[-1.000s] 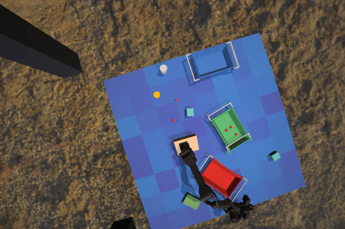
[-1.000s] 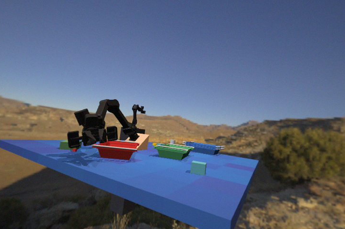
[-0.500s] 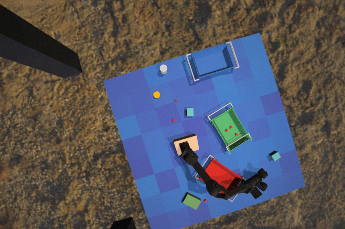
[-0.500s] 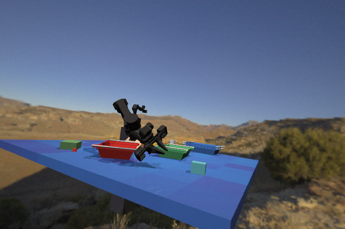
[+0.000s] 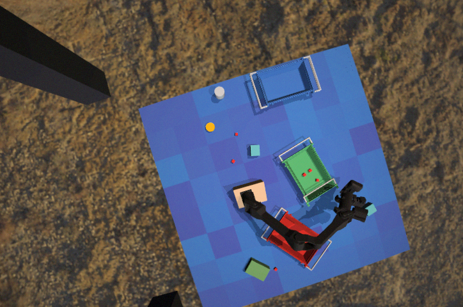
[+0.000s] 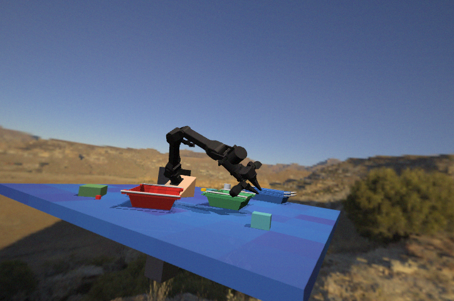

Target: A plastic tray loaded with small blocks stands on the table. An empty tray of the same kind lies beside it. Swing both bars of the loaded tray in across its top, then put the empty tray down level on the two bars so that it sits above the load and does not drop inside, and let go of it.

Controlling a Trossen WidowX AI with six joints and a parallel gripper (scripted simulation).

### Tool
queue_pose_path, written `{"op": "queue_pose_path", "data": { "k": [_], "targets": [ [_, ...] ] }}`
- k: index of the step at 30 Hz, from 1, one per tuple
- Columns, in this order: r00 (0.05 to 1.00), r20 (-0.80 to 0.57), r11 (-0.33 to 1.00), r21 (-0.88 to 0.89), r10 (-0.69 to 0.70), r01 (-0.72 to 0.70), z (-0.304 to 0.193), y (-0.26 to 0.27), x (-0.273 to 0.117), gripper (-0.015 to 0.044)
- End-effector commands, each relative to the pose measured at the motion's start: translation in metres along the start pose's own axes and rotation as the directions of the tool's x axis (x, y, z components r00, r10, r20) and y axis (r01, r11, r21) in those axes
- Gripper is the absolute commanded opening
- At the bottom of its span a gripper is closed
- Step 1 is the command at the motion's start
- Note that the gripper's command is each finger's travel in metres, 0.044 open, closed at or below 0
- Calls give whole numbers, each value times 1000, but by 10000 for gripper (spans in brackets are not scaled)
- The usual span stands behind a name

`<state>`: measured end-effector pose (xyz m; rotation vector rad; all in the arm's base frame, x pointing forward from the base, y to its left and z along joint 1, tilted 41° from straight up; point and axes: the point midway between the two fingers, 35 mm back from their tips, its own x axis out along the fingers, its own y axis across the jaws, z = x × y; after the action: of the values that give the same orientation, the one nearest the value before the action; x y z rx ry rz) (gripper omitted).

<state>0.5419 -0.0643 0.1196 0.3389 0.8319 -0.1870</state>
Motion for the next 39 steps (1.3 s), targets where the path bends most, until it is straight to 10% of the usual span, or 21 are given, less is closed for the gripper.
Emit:
{"op": "queue_pose_path", "data": {
  "k": [1, 15, 26, 39],
  "targets": [
    [997, -78, 1000, -9, -22, 22, -32, 32, 11, 80],
    [838, -395, 905, -351, -375, 240, -223, 106, 35, 80],
    [621, -277, 546, -785, -733, 293, -335, 115, -3, 80],
    [603, -246, 495, -819, -759, 290, -344, 110, -3, 80]
  ]
}}
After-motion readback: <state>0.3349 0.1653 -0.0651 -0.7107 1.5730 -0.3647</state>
